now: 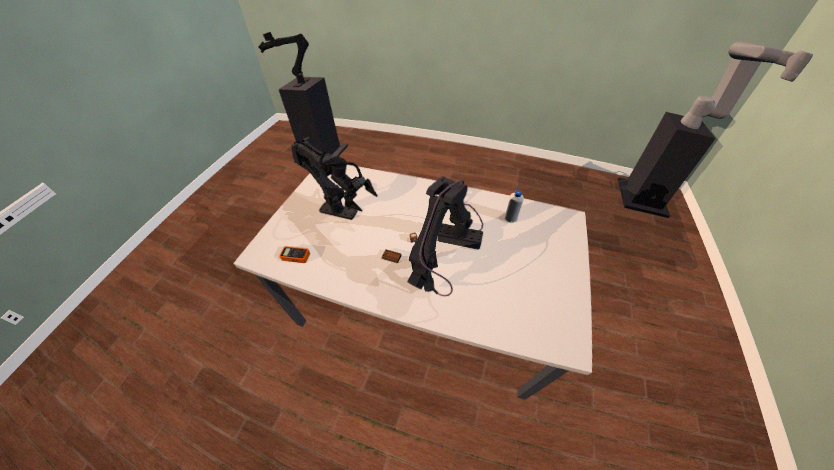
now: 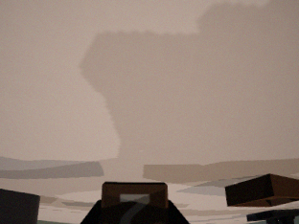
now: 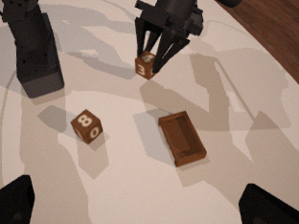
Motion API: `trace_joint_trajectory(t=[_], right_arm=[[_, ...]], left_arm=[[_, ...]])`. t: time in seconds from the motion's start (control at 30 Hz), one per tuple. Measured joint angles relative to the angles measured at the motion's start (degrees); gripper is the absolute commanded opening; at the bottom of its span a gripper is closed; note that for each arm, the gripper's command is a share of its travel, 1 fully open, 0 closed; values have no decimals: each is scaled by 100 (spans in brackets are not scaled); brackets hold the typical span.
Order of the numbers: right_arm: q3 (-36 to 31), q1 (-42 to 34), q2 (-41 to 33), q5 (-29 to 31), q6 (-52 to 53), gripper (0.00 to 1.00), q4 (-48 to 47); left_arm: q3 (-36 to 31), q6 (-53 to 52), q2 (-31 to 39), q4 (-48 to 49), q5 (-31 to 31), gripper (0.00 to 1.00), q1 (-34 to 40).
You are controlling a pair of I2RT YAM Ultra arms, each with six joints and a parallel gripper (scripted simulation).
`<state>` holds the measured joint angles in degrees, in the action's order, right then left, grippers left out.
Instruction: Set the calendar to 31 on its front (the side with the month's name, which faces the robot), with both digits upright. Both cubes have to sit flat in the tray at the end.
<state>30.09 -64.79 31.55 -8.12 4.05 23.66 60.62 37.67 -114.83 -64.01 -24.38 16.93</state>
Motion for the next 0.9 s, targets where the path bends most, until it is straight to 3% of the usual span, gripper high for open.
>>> trace_joint_trajectory(t=[0.9], right_arm=[[0, 0, 0, 0, 0, 100, 0]], left_arm=[[0, 55, -173, 195, 15, 26, 0]])
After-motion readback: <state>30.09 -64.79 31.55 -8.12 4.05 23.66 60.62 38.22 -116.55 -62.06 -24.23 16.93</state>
